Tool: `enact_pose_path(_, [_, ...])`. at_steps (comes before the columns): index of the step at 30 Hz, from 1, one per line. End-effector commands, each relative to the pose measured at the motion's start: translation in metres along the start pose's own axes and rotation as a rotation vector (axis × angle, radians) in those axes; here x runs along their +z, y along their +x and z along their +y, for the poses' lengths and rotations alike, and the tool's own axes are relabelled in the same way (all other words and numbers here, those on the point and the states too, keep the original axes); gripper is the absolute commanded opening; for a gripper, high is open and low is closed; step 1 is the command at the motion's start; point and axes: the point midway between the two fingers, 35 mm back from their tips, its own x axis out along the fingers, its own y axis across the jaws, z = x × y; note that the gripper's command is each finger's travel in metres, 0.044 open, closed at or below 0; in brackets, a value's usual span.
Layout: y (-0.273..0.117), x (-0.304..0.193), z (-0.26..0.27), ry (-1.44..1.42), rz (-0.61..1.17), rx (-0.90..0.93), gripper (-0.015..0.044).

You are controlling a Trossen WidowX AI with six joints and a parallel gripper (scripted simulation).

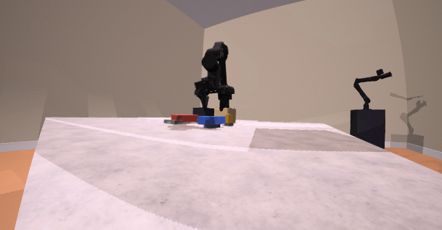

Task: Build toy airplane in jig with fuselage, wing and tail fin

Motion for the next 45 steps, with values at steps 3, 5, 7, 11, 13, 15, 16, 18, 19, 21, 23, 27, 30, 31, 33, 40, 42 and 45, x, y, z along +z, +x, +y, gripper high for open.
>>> enact_pose_path(3, [0.009,-0.001,-0.001,0.002,0.005,-0.005,0.044])
enact_pose_path(5, [0.012,0.0,0.0,0.002,0.005,-0.005,0.044])
enact_pose_path(7, [0.016,0.0,0.0,0.002,0.005,-0.005,0.044])
enact_pose_path(11, [0.022,0.0,0.0,0.002,0.005,-0.005,0.044])
enact_pose_path(13, [0.025,0.0,0.0,0.002,0.005,-0.005,0.044])
enact_pose_path(15, [0.029,0.0,0.0,0.002,0.005,-0.005,0.044])
enact_pose_path(16, [0.03,0.0,0.0,0.002,0.005,-0.005,0.044])
enact_pose_path(18, [0.033,0.0,0.0,0.002,0.005,-0.005,0.044])
enact_pose_path(19, [0.035,0.0,0.0,0.002,0.005,-0.005,0.044])
enact_pose_path(21, [0.038,0.0,-0.001,0.002,0.005,-0.005,0.044])
enact_pose_path(23, [0.041,-0.001,-0.001,0.002,0.005,-0.005,0.044])
enact_pose_path(27, [0.048,-0.001,-0.001,0.002,0.005,-0.005,0.044])
enact_pose_path(30, [0.05,-0.001,-0.001,0.002,0.005,-0.005,0.044])
enact_pose_path(31, [0.05,-0.001,-0.001,0.002,0.005,-0.005,0.0414])
enact_pose_path(33, [0.05,-0.001,-0.001,0.002,0.005,-0.005,0.0361])
enact_pose_path(40, [0.05,-0.001,-0.001,0.002,0.005,-0.005,0.0197])
enact_pose_path(42, [0.05,-0.001,-0.001,0.002,0.005,-0.005,0.0184])
enact_pose_path(45, [0.05,-0.001,-0.001,0.002,0.005,-0.005,0.0164])
